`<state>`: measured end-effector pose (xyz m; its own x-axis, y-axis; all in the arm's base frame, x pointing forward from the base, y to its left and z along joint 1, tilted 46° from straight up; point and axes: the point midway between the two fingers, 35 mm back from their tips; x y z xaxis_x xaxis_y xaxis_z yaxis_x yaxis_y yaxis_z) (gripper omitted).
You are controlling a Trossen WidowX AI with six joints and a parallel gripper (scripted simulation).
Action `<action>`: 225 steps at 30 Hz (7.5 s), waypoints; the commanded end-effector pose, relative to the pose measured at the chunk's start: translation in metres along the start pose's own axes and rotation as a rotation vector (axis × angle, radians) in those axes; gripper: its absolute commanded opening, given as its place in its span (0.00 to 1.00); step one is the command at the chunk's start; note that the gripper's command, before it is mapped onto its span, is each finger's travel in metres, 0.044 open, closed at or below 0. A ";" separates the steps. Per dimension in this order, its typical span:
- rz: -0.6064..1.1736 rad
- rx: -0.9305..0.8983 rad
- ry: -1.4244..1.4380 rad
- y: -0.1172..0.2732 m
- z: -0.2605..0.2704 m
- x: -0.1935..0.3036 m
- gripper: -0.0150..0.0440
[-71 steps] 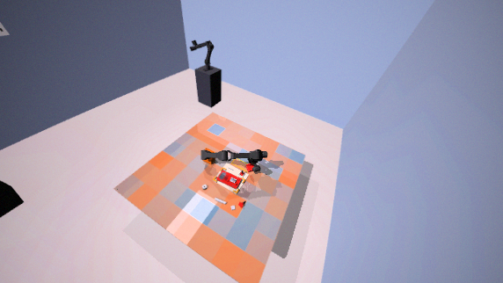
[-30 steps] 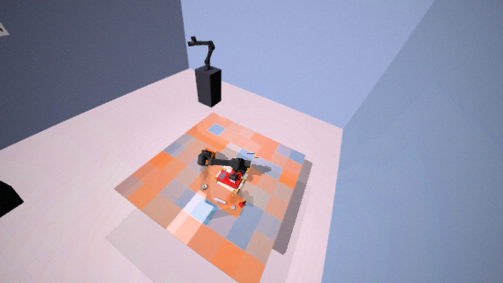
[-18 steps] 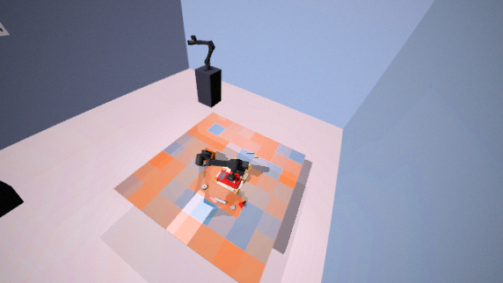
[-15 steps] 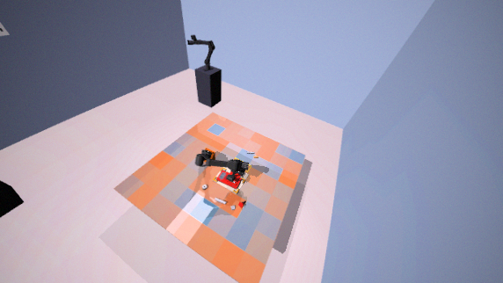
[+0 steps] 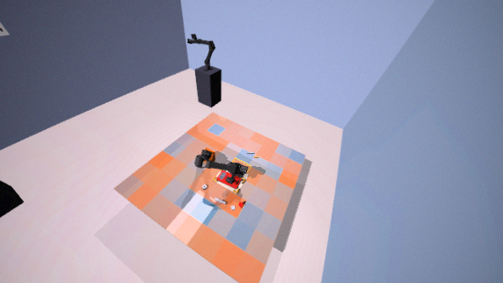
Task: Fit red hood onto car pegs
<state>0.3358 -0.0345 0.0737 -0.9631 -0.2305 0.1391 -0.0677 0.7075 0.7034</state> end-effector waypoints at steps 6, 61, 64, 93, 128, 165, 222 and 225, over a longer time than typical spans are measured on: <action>0.001 0.005 0.008 -0.002 0.000 0.002 0.25; 0.001 0.005 0.007 -0.013 0.000 0.002 0.25; 0.001 0.004 0.007 -0.012 0.000 0.002 0.25; 0.000 0.003 0.005 -0.011 0.000 0.001 0.25; 0.001 0.006 0.006 -0.024 -0.001 0.002 0.25; -0.003 0.007 0.005 -0.025 -0.001 0.001 0.25; 0.007 0.003 0.006 0.049 0.000 -0.003 1.00; 0.007 0.003 0.006 0.049 0.000 -0.003 1.00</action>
<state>0.3345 -0.0003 0.1079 -0.9599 -0.2338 0.1549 -0.0616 0.7145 0.6969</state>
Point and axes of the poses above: the point midway between the two fingers, 35 mm back from their tips, its own y axis back along the fingers, its own z axis across the jaws, x = y × z, and after that the axes turned 12 degrees about y, right-handed
